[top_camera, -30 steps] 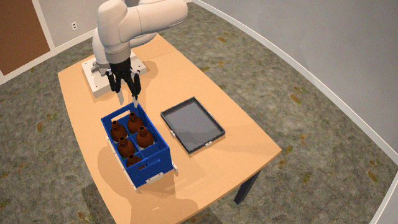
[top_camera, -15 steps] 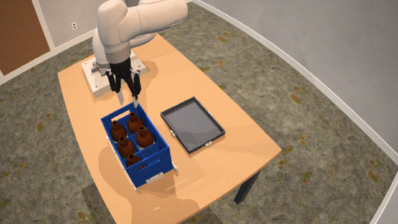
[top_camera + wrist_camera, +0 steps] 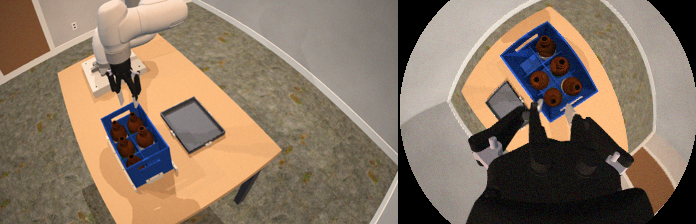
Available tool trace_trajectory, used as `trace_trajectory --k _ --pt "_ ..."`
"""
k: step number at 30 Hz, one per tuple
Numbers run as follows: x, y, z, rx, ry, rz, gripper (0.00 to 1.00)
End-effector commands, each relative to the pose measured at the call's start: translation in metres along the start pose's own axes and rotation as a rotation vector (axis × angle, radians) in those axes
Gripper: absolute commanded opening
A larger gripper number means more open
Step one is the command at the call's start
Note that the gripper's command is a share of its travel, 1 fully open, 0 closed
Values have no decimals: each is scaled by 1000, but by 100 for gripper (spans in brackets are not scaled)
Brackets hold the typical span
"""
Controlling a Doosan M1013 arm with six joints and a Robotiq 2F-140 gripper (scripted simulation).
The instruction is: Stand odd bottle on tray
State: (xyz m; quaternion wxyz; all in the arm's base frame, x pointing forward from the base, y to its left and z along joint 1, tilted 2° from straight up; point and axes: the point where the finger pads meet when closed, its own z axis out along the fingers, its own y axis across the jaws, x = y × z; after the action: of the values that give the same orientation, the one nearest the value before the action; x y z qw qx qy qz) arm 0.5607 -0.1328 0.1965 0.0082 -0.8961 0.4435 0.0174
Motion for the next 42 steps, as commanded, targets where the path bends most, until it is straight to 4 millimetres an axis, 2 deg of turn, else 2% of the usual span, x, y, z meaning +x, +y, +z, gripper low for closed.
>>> trace_trajectory --k 1,24,42 --pt "0 0 2 0 0 0 38" --pt "0 0 27 0 0 0 38" --pt "0 0 40 0 0 0 38"
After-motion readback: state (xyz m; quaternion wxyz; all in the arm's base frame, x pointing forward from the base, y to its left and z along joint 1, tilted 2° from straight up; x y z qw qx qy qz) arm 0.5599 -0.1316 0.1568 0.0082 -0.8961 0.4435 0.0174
